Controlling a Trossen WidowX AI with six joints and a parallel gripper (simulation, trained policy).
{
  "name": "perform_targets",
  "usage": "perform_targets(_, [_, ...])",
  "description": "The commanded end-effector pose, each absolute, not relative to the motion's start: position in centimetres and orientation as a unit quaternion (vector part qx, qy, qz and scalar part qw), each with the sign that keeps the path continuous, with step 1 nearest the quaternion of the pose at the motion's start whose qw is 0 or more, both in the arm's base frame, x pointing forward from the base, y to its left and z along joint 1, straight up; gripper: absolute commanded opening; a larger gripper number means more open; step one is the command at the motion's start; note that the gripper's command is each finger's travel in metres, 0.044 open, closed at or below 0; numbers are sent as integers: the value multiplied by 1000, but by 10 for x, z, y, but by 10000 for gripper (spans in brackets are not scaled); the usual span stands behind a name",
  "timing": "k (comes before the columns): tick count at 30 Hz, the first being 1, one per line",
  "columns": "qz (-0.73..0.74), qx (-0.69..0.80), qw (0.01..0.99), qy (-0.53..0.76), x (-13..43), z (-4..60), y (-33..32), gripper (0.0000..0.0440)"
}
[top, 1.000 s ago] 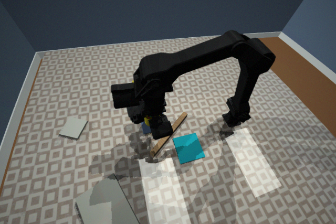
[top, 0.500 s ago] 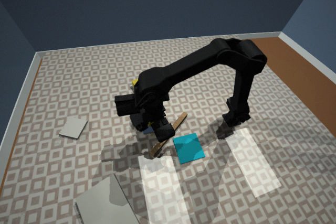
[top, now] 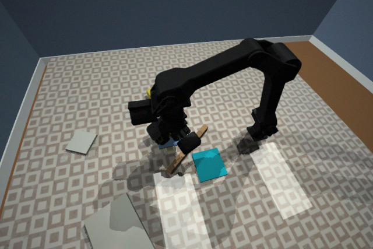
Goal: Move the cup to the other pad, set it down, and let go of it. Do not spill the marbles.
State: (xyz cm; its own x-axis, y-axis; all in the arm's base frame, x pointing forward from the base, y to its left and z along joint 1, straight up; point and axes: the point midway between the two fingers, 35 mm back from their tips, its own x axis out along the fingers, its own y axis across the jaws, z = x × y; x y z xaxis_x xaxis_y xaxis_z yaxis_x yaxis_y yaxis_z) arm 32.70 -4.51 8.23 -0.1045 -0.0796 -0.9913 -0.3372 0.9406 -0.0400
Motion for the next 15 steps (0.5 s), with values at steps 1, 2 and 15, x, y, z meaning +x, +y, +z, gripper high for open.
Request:
perform_targets(1, [107,-146,660,729,327,95,-40,18])
perform_targets(2, [109,-147,661,728,326,99,-38,18])
perform_targets(15, [135,-169,673,707,327,125,-2,14])
